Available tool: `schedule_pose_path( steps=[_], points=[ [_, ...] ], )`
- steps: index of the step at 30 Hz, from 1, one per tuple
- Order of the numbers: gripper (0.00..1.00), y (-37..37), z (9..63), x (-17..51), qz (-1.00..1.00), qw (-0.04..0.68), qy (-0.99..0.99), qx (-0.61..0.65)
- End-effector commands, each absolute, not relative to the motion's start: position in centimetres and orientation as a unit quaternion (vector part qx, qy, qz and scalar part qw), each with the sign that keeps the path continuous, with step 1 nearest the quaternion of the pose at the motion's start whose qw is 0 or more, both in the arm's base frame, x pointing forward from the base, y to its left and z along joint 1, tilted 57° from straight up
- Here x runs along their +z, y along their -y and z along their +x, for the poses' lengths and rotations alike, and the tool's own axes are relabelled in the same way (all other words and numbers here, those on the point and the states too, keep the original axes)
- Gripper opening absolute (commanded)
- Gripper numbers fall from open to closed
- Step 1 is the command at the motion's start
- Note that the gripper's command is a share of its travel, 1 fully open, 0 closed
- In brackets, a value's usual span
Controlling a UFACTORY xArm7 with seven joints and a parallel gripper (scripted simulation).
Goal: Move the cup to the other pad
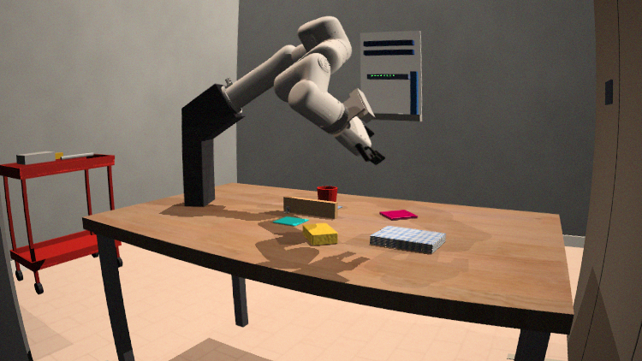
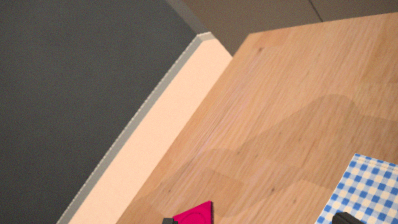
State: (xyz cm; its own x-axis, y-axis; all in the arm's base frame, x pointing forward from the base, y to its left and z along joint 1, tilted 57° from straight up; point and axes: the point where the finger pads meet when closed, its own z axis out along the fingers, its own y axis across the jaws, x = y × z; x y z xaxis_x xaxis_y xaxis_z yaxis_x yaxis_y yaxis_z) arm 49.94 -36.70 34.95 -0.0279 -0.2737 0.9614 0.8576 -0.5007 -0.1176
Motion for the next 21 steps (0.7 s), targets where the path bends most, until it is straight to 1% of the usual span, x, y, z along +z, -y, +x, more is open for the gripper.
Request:
schedule_pose_path(
  steps=[1, 16, 21],
  points=[
    [0.0, 36.8, 49.8, 35.1, -0.554, 0.422, 0.264, -0.667],
    [0.0, 34.8, 49.5, 34.0, -0.572, 0.439, 0.213, -0.66],
    [0.0, 32.6, 49.2, 33.1, -0.589, 0.451, 0.163, -0.651]
  ],
)
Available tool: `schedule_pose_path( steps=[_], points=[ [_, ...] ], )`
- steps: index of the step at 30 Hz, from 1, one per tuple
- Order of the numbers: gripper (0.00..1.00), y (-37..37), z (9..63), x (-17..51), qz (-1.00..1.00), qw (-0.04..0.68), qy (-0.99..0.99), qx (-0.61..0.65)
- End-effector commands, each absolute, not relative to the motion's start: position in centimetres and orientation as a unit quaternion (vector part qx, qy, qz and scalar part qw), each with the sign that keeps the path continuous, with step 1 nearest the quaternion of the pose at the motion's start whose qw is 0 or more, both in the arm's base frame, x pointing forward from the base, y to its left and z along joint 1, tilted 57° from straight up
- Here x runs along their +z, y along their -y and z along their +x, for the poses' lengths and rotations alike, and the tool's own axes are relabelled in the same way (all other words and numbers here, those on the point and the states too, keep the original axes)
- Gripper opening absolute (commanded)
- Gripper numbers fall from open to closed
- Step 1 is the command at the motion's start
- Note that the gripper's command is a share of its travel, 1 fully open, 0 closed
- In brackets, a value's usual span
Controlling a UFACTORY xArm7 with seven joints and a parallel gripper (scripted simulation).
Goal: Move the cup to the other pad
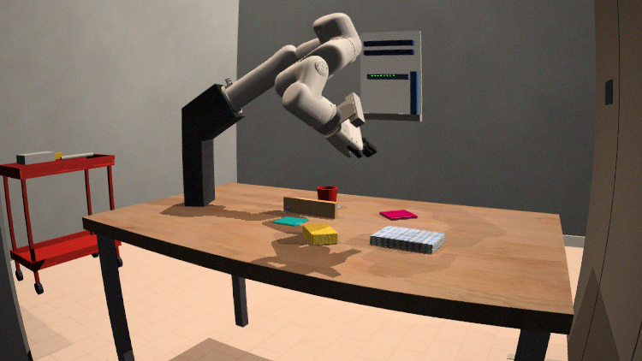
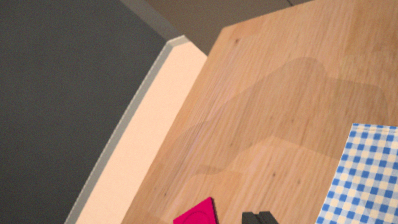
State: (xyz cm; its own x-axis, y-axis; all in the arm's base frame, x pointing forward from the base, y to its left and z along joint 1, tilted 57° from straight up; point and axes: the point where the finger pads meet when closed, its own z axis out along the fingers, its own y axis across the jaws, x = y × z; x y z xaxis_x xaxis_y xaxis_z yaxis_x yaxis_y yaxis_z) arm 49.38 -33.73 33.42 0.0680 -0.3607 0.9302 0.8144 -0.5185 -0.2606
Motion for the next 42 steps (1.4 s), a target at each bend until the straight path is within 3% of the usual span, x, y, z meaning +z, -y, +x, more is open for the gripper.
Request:
schedule_pose_path(
  steps=[1, 12, 42],
  points=[
    [0.0, 31.9, 49.0, 32.8, -0.594, 0.455, 0.147, -0.647],
    [0.0, 28.2, 48.3, 31.3, -0.616, 0.473, 0.065, -0.627],
    [0.0, 7.2, 44.7, 22.3, -0.641, 0.5, -0.409, -0.414]
  ],
)
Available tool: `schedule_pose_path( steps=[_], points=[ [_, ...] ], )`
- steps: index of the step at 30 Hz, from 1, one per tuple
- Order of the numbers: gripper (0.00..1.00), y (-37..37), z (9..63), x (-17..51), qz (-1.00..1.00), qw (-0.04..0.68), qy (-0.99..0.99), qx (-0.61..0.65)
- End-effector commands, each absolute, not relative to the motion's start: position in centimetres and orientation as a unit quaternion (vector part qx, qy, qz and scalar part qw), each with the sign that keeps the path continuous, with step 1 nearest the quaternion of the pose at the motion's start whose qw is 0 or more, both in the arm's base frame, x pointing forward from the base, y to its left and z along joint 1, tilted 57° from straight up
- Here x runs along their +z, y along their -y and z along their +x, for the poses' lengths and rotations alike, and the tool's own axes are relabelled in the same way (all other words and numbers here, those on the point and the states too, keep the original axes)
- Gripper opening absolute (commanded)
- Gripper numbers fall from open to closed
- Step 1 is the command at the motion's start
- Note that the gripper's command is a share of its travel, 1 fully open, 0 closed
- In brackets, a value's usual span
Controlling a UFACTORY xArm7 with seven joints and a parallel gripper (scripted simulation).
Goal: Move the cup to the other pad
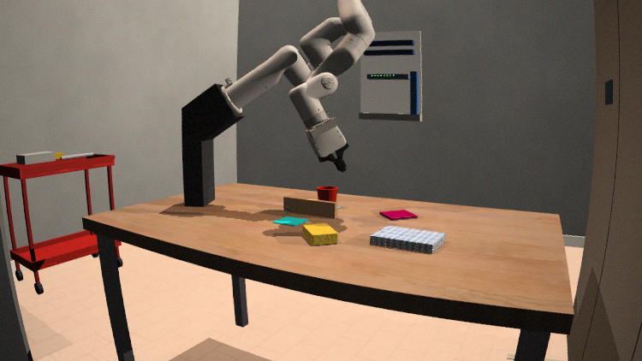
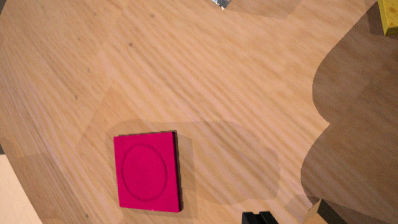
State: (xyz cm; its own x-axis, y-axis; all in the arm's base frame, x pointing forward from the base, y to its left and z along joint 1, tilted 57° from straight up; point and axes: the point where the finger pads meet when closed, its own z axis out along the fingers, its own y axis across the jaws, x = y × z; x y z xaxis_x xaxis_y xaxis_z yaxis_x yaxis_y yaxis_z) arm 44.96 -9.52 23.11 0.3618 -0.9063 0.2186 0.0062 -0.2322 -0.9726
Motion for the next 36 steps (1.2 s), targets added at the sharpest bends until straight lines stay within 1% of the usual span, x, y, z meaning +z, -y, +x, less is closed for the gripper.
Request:
schedule_pose_path(
  steps=[1, 2, 4, 12, 17, 21, 28, 36],
  points=[
    [0.0, 7.2, 44.7, 22.3, -0.641, 0.5, -0.409, -0.414],
    [0.0, 5.8, 44.6, 21.7, -0.637, 0.497, -0.436, -0.396],
    [0.0, 5.8, 44.6, 21.7, -0.637, 0.497, -0.436, -0.396],
    [0.0, 1.1, 43.7, 19.6, -0.615, 0.482, -0.531, -0.328],
    [0.0, -2.8, 43.1, 17.9, -0.591, 0.464, -0.603, -0.268],
    [0.0, -3.6, 42.9, 17.6, -0.585, 0.46, -0.617, -0.255],
    [0.0, -7.1, 42.3, 16.1, -0.558, 0.44, -0.675, -0.2],
    [0.0, -7.5, 42.2, 15.9, -0.555, 0.437, -0.681, -0.194]
  ],
)
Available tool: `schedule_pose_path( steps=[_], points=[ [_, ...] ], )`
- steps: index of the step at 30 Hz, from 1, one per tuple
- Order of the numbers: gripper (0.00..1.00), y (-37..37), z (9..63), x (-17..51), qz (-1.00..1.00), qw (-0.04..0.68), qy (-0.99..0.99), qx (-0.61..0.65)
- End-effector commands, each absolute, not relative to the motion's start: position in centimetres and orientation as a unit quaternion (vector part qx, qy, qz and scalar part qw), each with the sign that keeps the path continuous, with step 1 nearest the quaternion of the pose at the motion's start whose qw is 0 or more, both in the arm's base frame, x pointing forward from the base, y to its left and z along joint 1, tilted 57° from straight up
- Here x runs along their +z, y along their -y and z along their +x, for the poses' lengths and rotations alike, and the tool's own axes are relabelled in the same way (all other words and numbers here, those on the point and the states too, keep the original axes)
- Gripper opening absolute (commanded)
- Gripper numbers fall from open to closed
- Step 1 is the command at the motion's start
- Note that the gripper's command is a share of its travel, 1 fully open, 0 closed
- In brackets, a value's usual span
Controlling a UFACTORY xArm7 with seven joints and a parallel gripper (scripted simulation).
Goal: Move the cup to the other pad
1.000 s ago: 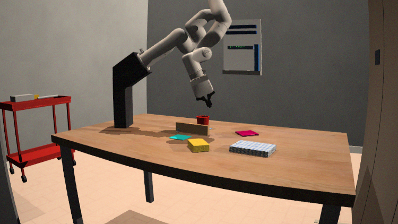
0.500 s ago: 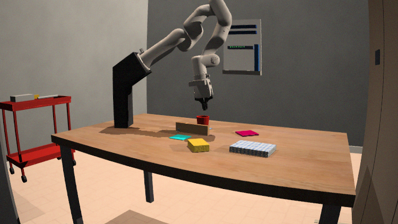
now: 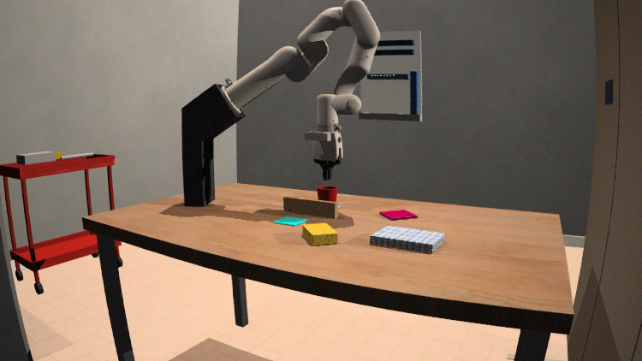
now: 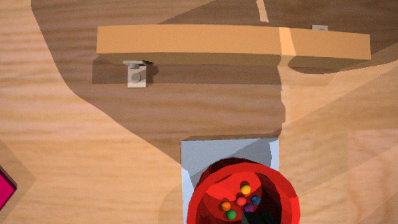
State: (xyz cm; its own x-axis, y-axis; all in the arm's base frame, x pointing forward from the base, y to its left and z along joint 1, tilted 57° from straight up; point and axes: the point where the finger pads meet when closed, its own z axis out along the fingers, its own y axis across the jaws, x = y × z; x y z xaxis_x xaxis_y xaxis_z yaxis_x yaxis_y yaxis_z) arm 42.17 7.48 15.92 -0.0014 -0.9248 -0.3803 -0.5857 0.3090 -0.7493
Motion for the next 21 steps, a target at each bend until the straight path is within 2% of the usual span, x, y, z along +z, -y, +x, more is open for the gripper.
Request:
schedule_pose_path(
  steps=[1, 6, 7, 21],
  points=[
    [0.0, -7.51, 42.17, 15.95, -0.555, 0.437, -0.681, -0.194],
    [0.0, -7.51, 42.17, 15.95, -0.555, 0.437, -0.681, -0.194],
    [1.0, -7.51, 42.17, 15.95, -0.555, 0.437, -0.681, -0.194],
    [1.0, -7.51, 42.17, 15.95, -0.555, 0.437, -0.681, -0.194]
  ],
)
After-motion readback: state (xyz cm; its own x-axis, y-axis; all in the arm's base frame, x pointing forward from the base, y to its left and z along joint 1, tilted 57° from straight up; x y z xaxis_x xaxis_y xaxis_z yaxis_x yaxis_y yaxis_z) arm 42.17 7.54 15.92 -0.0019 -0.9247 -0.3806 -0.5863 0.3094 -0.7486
